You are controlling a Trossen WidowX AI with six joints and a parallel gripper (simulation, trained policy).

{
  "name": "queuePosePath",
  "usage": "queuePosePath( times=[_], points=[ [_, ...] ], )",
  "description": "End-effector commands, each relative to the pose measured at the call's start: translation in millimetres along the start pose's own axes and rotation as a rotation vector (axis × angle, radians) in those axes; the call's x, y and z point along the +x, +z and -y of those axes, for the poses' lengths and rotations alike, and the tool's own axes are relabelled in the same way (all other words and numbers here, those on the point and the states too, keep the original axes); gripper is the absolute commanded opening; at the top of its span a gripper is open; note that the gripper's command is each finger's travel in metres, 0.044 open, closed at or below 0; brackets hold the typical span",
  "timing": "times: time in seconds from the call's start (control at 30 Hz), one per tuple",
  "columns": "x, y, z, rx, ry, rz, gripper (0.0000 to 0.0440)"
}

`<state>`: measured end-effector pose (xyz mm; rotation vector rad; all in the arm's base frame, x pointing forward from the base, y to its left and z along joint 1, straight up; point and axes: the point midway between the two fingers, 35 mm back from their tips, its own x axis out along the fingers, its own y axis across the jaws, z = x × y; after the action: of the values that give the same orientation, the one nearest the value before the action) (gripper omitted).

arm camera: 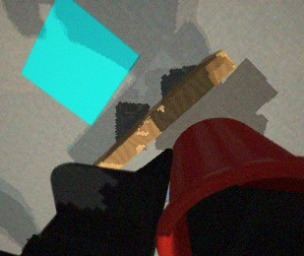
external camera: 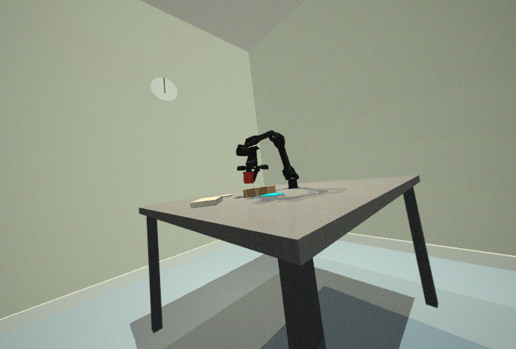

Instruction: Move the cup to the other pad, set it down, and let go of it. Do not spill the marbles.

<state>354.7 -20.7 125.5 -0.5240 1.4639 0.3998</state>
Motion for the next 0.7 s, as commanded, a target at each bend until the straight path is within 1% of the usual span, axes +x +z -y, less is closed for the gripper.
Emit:
queuePosePath(
  times=[0.0,0.33,0.67],
  points=[
    [-6,12,-8,-0.014,-0.004,0.023,0.0],
    [-11,42,-35,-0.065,-0.017,0.071,0.0],
    [-9,67,-68,-0.116,-0.02,0.107,0.0]
  ],
)
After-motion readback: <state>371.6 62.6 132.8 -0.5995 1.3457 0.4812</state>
